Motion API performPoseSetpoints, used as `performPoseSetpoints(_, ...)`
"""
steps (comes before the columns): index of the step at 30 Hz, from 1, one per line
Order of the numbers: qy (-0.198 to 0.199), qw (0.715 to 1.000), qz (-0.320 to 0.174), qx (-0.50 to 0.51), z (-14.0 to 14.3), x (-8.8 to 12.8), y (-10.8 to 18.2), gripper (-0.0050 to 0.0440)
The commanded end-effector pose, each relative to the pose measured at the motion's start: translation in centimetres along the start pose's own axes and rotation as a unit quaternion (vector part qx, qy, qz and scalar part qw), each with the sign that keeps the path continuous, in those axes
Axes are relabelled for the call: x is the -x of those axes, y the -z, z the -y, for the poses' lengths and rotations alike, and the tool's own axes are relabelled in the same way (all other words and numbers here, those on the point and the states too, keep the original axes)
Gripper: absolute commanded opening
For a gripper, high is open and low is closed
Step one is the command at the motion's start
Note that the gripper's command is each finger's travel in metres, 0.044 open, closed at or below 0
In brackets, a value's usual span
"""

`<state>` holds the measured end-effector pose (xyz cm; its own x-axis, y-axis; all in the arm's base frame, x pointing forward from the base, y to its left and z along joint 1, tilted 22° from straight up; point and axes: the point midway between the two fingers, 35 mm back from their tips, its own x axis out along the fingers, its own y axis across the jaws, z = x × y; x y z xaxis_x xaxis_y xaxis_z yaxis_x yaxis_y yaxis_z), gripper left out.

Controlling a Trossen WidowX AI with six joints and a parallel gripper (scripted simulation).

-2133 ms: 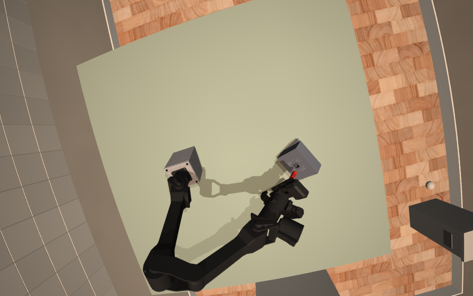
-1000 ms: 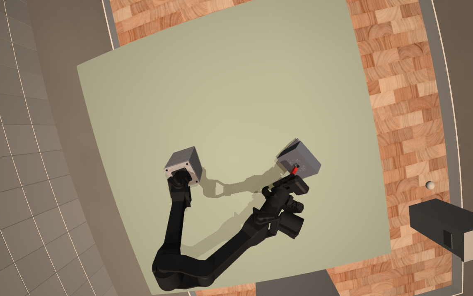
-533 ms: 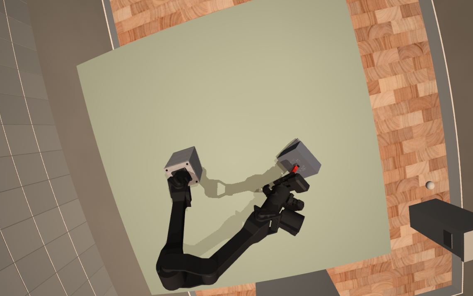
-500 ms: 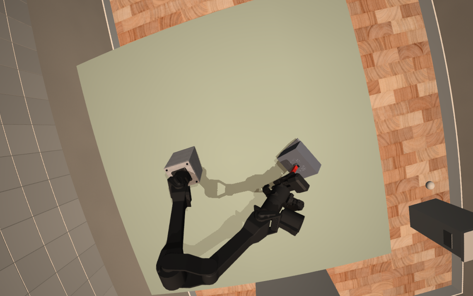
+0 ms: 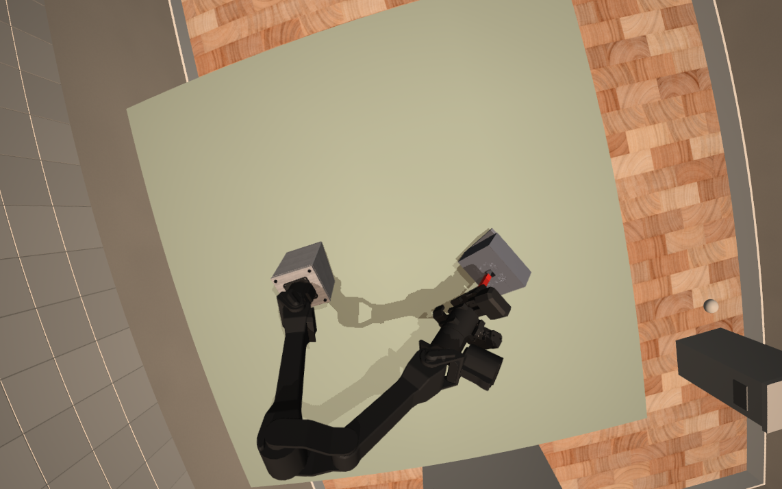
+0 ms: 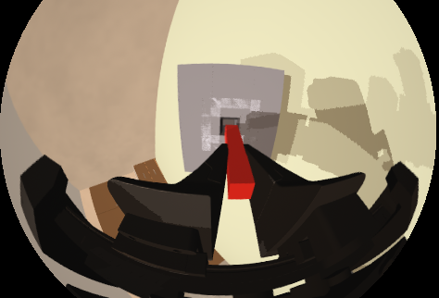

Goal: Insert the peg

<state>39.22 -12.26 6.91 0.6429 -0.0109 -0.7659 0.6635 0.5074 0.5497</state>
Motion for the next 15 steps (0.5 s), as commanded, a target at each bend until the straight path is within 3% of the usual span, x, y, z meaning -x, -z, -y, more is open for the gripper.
performPoseSetpoints(1,-0.008,1.000,0.009,0.004,-0.76,0.56,-0.58,0.0000)
performPoseSetpoints(15,-0.008,1.000,0.009,0.004,-0.62,0.56,-0.38,0.0000)
